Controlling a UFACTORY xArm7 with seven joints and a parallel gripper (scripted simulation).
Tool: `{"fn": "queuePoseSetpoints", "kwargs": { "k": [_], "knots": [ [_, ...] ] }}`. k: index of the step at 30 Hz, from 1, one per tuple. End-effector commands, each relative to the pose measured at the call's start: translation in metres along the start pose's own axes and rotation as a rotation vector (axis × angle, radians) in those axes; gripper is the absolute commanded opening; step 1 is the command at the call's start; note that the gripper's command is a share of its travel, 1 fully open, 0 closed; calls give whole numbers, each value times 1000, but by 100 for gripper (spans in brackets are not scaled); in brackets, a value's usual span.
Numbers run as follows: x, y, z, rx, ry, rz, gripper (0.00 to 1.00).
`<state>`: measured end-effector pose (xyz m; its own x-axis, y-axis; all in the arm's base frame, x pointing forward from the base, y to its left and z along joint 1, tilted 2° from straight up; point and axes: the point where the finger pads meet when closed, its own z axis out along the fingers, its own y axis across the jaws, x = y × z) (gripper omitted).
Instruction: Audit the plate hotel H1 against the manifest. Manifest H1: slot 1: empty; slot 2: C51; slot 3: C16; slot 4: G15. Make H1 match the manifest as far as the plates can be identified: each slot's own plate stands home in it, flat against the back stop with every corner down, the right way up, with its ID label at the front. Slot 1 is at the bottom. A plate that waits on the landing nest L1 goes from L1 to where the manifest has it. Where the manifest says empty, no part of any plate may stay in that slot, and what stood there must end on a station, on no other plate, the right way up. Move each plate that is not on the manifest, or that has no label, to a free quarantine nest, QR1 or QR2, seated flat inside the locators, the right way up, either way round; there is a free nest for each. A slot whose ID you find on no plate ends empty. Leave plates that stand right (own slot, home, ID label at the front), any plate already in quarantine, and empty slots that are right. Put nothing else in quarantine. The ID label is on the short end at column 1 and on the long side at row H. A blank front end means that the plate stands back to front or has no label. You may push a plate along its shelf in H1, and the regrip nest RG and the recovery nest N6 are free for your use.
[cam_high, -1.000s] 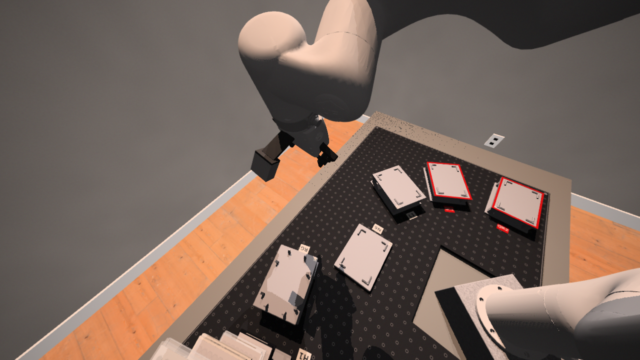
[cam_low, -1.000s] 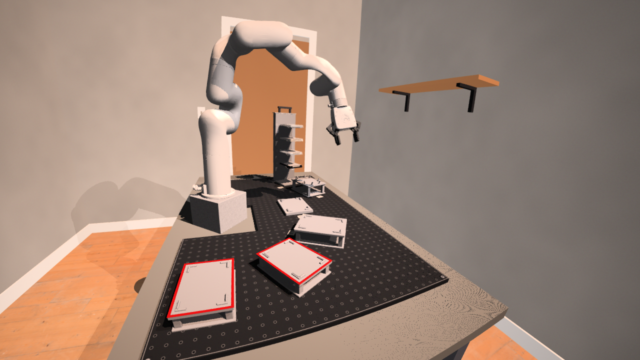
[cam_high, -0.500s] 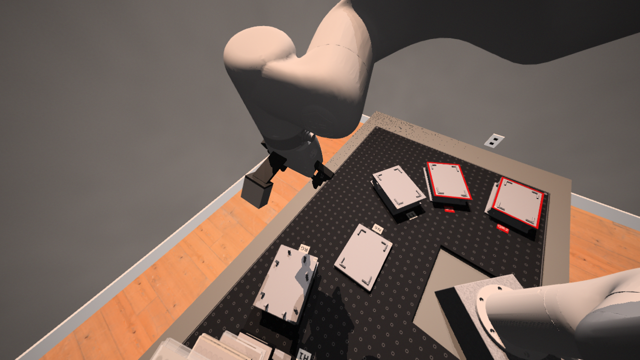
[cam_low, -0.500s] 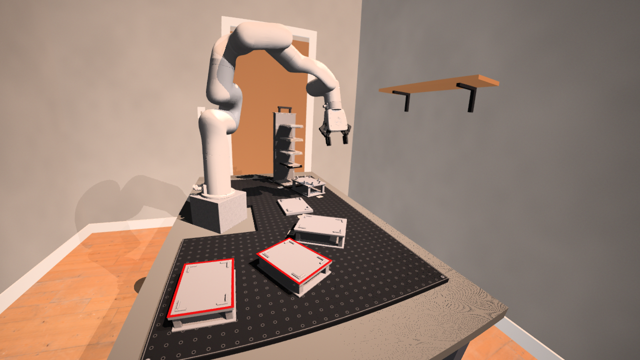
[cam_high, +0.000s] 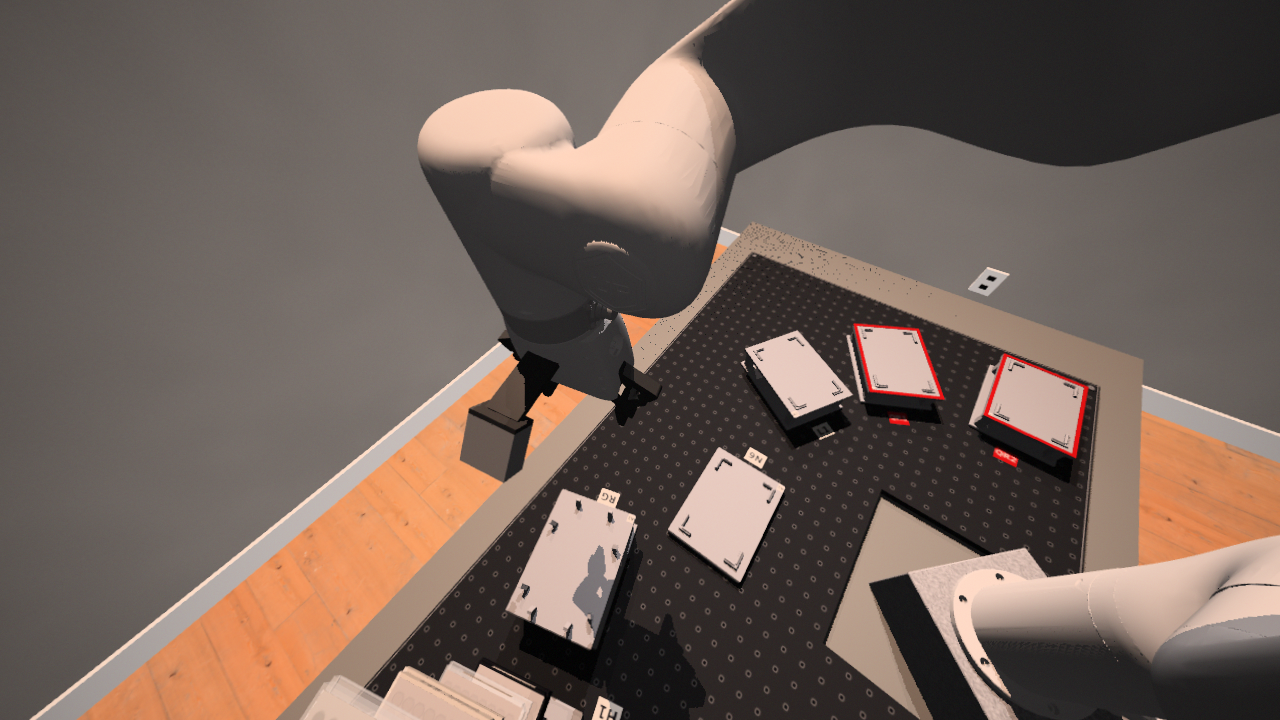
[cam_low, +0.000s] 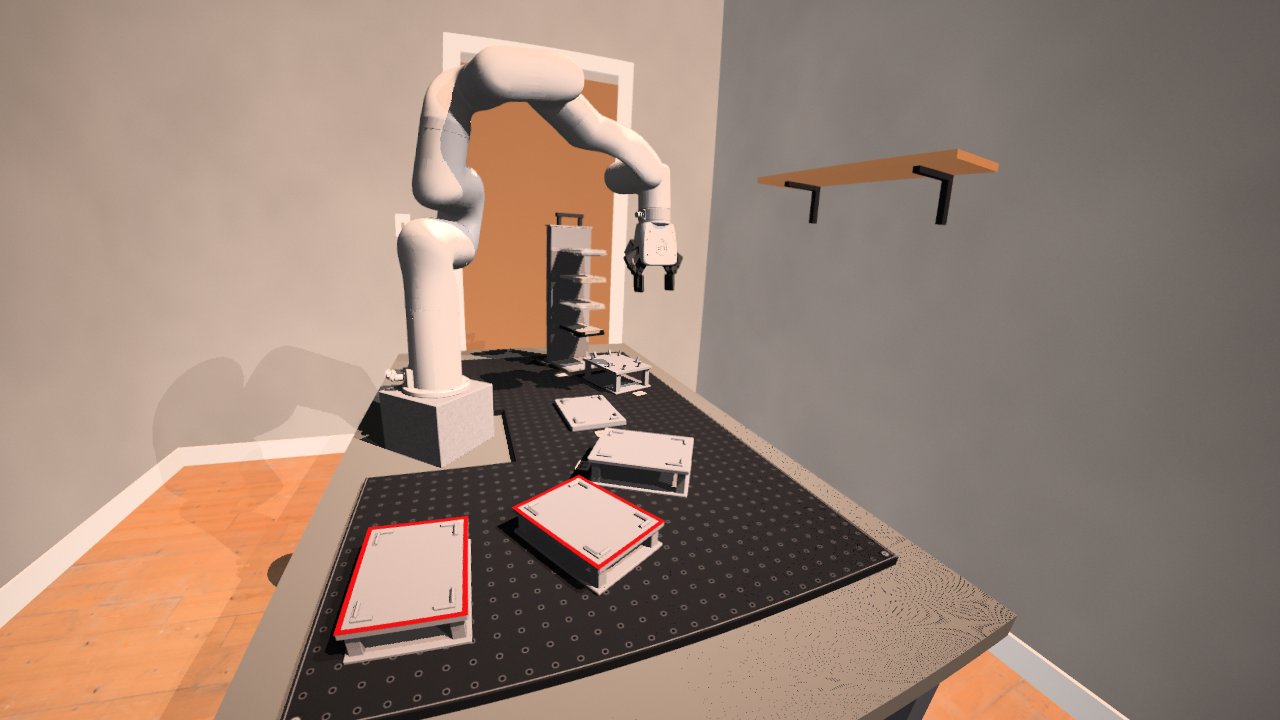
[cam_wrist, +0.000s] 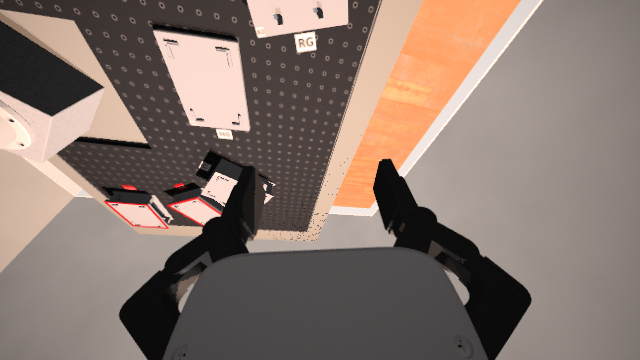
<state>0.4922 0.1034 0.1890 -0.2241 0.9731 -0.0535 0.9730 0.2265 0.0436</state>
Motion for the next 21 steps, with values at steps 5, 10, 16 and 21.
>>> {"fn": "queuePoseSetpoints", "kwargs": {
  "k": [5,10,16,21],
  "knots": [
    [29,-6,0,14,69,-64,100],
    [32,-6,0,14,69,-64,100],
    [32,-6,0,14,69,-64,100],
    [32,-6,0,14,69,-64,100]
  ]
}}
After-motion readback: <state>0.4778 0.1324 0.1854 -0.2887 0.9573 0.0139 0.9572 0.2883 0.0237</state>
